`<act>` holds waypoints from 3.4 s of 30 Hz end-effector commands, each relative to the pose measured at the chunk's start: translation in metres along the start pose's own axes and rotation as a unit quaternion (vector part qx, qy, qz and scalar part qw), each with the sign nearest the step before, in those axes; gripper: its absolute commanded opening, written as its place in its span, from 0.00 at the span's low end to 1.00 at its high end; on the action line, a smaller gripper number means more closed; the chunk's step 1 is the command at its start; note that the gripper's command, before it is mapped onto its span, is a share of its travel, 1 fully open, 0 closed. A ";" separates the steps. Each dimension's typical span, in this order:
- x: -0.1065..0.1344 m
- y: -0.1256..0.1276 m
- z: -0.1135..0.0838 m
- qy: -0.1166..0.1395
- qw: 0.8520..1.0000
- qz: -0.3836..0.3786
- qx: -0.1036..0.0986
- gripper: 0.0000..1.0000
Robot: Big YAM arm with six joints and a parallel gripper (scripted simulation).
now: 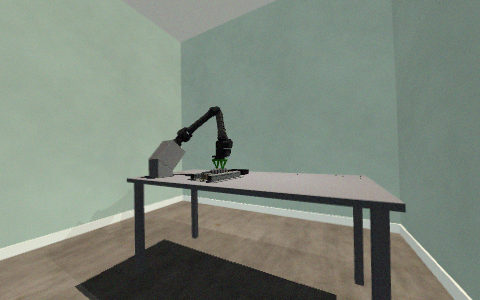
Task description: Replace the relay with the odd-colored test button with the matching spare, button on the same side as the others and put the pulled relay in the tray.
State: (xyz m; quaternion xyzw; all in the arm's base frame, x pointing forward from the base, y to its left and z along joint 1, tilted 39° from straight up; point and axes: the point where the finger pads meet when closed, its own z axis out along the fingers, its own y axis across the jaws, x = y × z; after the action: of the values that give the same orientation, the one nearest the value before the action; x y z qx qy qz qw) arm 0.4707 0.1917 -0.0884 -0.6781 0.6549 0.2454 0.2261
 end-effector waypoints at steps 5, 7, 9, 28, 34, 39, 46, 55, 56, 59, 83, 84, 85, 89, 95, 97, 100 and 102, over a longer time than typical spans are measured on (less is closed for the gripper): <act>-0.013 -0.010 0.003 -0.002 1.000 -0.011 0.013 0.59; -0.014 -0.010 0.005 -0.002 1.000 -0.012 0.014 0.59; -0.013 -0.009 0.009 -0.002 1.000 -0.011 0.012 0.59; -0.018 -0.012 0.014 -0.004 1.000 -0.016 0.018 0.59; -0.017 -0.015 0.010 -0.005 1.000 -0.015 0.023 0.59; -0.017 -0.016 0.009 -0.005 1.000 -0.015 0.024 0.59; -0.014 -0.016 0.009 -0.004 1.000 -0.013 0.024 0.59; -0.013 -0.016 0.009 -0.004 1.000 -0.013 0.023 0.59; -0.013 -0.016 0.010 -0.004 1.000 -0.013 0.023 0.59; -0.013 -0.016 0.010 -0.004 1.000 -0.012 0.023 0.59; -0.020 -0.018 0.017 -0.004 1.000 -0.017 0.020 0.59; -0.020 -0.018 0.017 -0.004 1.000 -0.017 0.020 0.59; -0.019 -0.019 0.017 -0.004 1.000 -0.016 0.021 0.59; -0.017 -0.018 0.016 -0.004 1.000 -0.014 0.021 0.59; -0.013 -0.015 0.016 -0.003 1.000 -0.010 0.019 0.59; -0.012 -0.015 0.015 -0.003 1.000 -0.009 0.019 0.59; -0.011 -0.014 0.015 -0.003 1.000 -0.009 0.019 0.59; -0.011 -0.014 0.015 -0.003 1.000 -0.008 0.019 0.59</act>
State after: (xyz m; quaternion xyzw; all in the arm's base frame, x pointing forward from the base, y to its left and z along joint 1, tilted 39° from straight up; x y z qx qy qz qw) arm 0.4706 0.2117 -0.1020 -0.6802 0.6524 0.2440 0.2284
